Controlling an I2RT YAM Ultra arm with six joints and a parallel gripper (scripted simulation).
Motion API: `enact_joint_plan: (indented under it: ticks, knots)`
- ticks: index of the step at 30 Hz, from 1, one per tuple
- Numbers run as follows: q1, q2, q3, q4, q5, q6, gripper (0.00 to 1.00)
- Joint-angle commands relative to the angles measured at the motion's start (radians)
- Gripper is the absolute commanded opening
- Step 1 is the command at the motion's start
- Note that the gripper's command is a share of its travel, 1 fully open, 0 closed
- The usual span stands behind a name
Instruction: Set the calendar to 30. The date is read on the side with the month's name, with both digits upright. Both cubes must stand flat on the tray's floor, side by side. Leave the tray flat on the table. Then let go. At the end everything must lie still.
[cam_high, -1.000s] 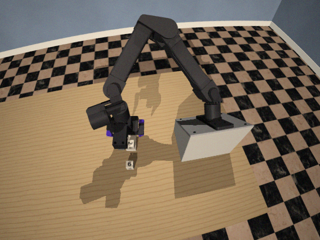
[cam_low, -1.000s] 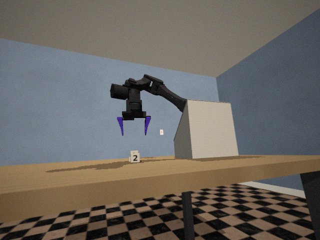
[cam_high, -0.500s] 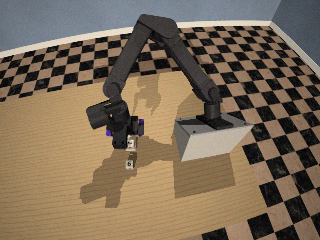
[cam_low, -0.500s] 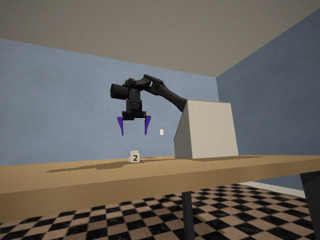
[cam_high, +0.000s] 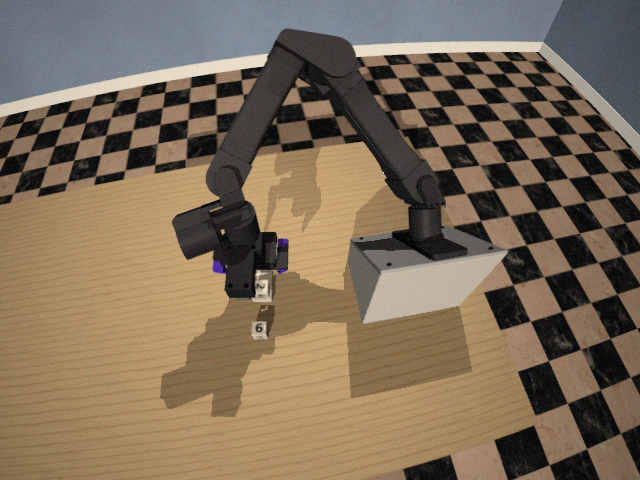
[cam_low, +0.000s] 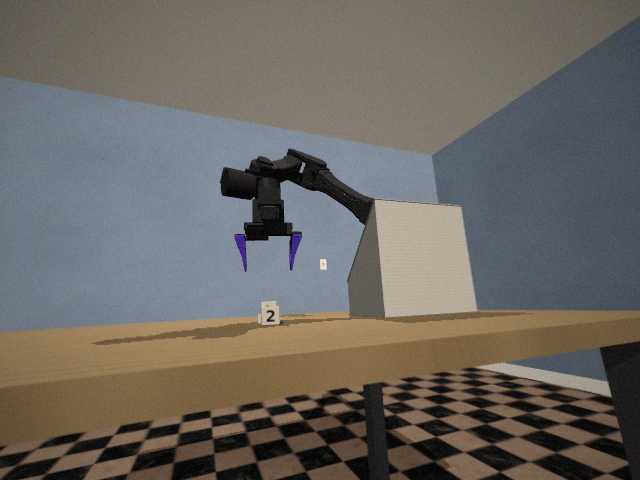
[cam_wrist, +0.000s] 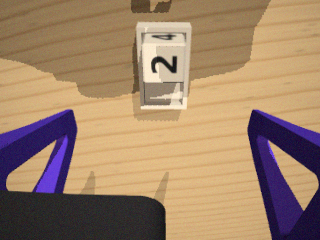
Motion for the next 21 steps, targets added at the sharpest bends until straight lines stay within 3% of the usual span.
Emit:
enact_joint_plan:
  ticks: [1,17,21]
  knots:
    - [0.015,-0.006,0.004,-0.001,-0.008,0.001,1.00]
    - [0.023,0.011,0.013,0.001,-0.010,0.010,1.00]
    - [0.106,0.200,0.115,0.015,-0.030,0.116,1.00]
